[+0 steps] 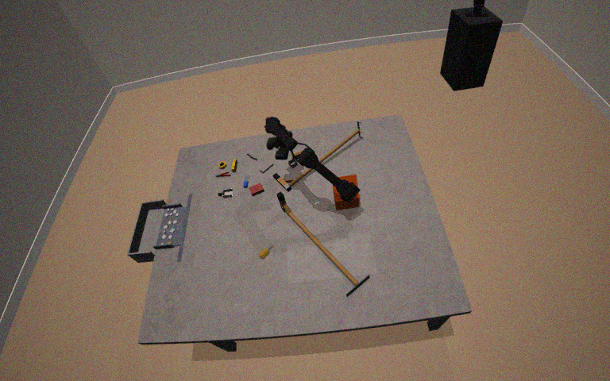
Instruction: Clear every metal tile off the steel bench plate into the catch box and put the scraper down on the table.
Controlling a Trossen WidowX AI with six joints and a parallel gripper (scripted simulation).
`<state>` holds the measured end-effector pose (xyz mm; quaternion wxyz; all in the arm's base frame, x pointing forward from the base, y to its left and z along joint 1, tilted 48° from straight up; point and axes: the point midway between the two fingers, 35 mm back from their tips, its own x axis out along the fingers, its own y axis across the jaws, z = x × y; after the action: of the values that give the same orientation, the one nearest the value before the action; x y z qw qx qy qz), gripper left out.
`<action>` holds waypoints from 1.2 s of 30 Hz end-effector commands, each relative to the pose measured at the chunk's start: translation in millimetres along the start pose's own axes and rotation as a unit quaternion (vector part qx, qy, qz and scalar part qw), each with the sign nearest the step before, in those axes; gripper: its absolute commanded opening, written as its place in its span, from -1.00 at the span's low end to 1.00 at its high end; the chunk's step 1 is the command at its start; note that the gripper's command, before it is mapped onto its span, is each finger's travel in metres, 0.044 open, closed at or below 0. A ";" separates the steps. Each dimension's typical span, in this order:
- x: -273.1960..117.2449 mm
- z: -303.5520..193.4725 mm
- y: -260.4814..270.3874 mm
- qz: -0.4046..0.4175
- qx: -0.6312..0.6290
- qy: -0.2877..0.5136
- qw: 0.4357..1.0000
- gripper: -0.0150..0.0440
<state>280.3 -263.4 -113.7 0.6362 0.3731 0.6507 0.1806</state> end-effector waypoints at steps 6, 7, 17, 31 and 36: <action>-7.7 0.6 12.9 0.000 -0.030 0.004 1.000 -0.49; -8.8 1.2 16.7 -0.001 -0.038 0.004 0.999 -0.49; -18.0 5.1 55.1 -0.005 -0.123 0.004 0.992 -0.49; -26.1 3.8 109.4 -0.009 -0.242 0.004 0.970 -0.49; -27.6 1.4 128.6 -0.010 -0.283 0.004 0.959 -0.49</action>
<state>310.4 -206.3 -10.5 0.7111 0.1849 0.5874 0.3394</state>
